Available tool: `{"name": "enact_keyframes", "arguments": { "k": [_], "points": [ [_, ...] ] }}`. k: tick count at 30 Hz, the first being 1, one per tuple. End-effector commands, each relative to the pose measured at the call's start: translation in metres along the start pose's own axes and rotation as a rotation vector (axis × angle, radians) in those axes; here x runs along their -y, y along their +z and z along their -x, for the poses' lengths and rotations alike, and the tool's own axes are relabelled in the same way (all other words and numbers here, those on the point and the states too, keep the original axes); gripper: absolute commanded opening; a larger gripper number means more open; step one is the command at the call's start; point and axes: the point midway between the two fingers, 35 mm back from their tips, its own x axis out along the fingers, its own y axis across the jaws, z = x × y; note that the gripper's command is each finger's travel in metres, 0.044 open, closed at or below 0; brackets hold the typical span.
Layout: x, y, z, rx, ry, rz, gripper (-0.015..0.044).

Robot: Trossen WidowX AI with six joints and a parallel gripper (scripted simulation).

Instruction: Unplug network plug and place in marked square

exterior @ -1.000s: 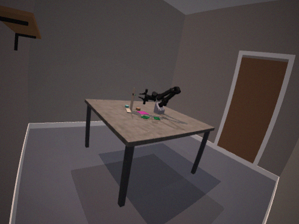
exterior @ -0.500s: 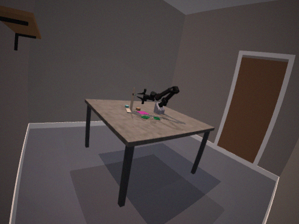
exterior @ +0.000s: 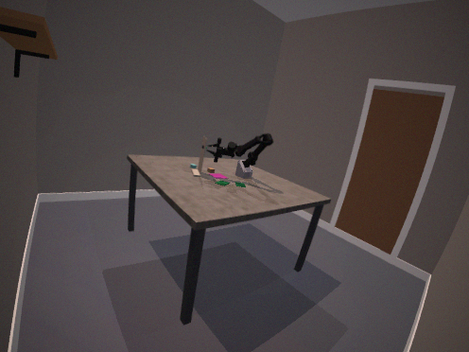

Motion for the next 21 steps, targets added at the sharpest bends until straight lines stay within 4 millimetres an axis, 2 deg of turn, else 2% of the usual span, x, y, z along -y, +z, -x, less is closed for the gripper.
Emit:
{"name": "enact_keyframes", "arguments": {
  "k": [1, 5, 21],
  "points": [
    [0.0005, 0.0027, -0.0062, 0.006, -0.001, 0.003, 0.0156],
    [0.0003, 0.0031, -0.0093, 0.007, -0.002, 0.003, 0.0156],
    [0.0003, 0.0031, -0.0093, 0.007, -0.002, 0.003, 0.0049]
  ]
}}
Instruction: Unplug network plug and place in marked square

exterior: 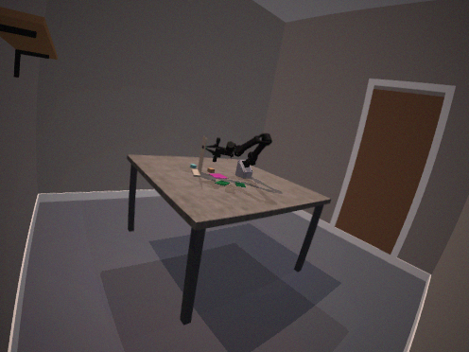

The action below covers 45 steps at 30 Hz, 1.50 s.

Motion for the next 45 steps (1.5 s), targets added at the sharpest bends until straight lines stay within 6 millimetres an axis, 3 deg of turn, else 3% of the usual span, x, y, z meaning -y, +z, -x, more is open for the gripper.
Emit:
{"name": "enact_keyframes", "arguments": {
  "k": [1, 8, 45],
  "points": [
    [0.0, 0.001, 0.0, 0.004, 0.002, 0.005, 0.0043],
    [0.0, 0.001, 0.0, 0.004, 0.002, 0.005, 0.0],
    [0.0, -0.004, 0.018, 0.003, 0.003, 0.005, 0.0]
  ]
}}
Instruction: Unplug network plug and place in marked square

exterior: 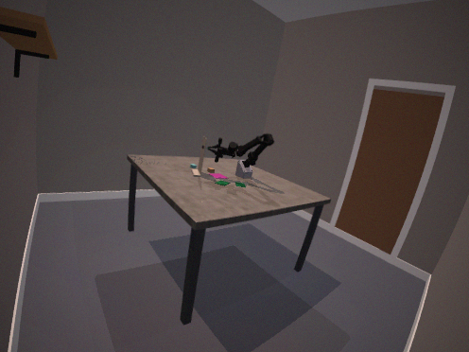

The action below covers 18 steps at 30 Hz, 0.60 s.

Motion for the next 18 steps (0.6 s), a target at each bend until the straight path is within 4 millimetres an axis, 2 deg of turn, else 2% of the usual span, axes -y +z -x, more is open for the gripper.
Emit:
{"name": "enact_keyframes", "arguments": {
  "k": [1, 18],
  "points": [
    [-0.0009, -0.0017, 0.0029, -0.004, 0.003, 0.002, 0.0],
    [-0.0009, -0.002, 0.0112, -0.004, 0.003, 0.002, 0.0]
  ]
}}
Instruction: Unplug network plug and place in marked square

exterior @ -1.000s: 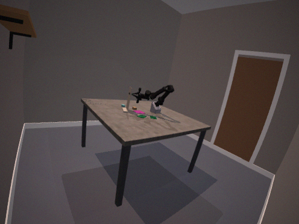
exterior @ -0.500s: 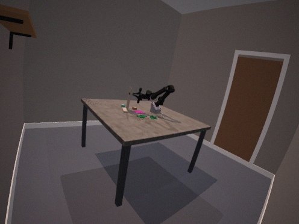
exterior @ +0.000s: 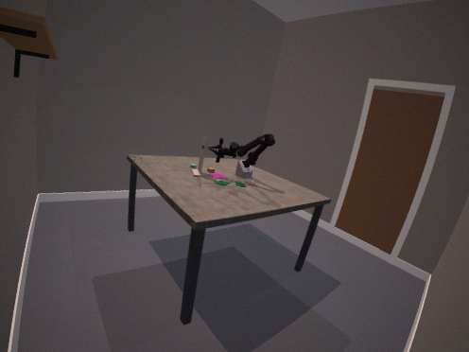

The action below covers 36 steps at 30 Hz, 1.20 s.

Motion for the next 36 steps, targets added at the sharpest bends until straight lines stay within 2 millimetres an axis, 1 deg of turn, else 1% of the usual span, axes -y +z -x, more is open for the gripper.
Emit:
{"name": "enact_keyframes", "arguments": {
  "k": [1, 36],
  "points": [
    [0.0, -0.002, 0.003, -0.005, 0.0, -0.004, 0.0],
    [0.0, -0.003, 0.019, -0.006, 0.0, -0.004, 0.0]
  ]
}}
